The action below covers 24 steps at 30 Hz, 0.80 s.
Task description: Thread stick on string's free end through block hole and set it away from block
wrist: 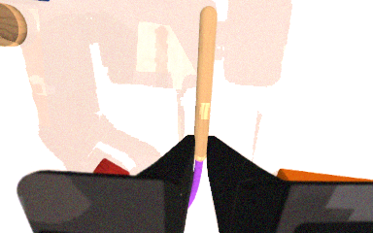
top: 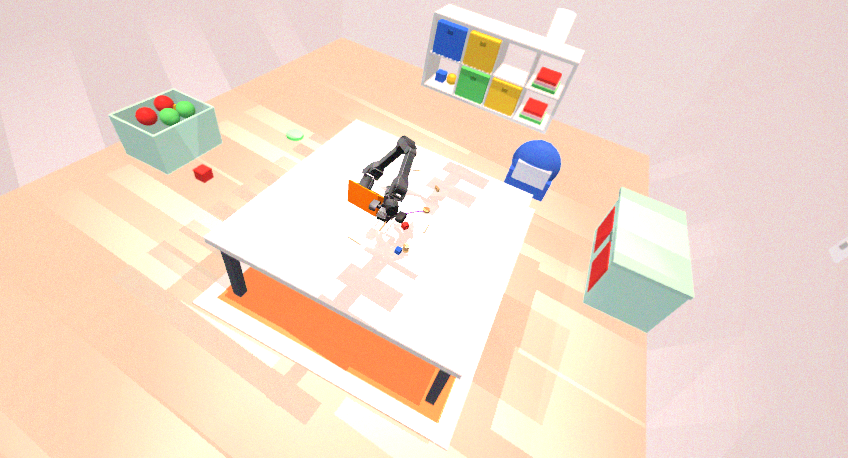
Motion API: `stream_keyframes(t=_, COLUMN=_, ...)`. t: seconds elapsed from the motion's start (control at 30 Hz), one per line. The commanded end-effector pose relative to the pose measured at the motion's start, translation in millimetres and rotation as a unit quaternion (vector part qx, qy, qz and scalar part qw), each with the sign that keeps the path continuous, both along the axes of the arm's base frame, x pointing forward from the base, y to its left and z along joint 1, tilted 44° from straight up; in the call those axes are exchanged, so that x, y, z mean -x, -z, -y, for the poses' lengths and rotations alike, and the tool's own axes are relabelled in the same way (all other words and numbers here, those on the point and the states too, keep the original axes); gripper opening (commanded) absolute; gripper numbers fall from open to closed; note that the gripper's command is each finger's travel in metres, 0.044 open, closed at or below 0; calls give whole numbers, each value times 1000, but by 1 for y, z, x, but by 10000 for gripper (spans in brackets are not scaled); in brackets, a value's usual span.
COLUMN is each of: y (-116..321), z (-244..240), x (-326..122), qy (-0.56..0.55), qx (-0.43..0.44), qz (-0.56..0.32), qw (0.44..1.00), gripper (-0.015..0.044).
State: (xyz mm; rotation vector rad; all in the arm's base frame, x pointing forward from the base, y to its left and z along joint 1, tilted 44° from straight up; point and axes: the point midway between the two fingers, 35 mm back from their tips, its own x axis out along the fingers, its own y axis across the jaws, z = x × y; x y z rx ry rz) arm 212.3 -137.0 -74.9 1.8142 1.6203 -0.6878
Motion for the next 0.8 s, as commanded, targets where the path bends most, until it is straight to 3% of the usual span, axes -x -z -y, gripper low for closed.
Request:
stream_keyframes(t=0.0, y=-4, z=-1, x=-5, qy=17, qx=-5, qz=-17, qw=1000, gripper=0)
stream_keyframes(t=0.77, y=-19, z=-12, x=-24, qy=102, qx=-30, qz=-120, qw=987, gripper=0)
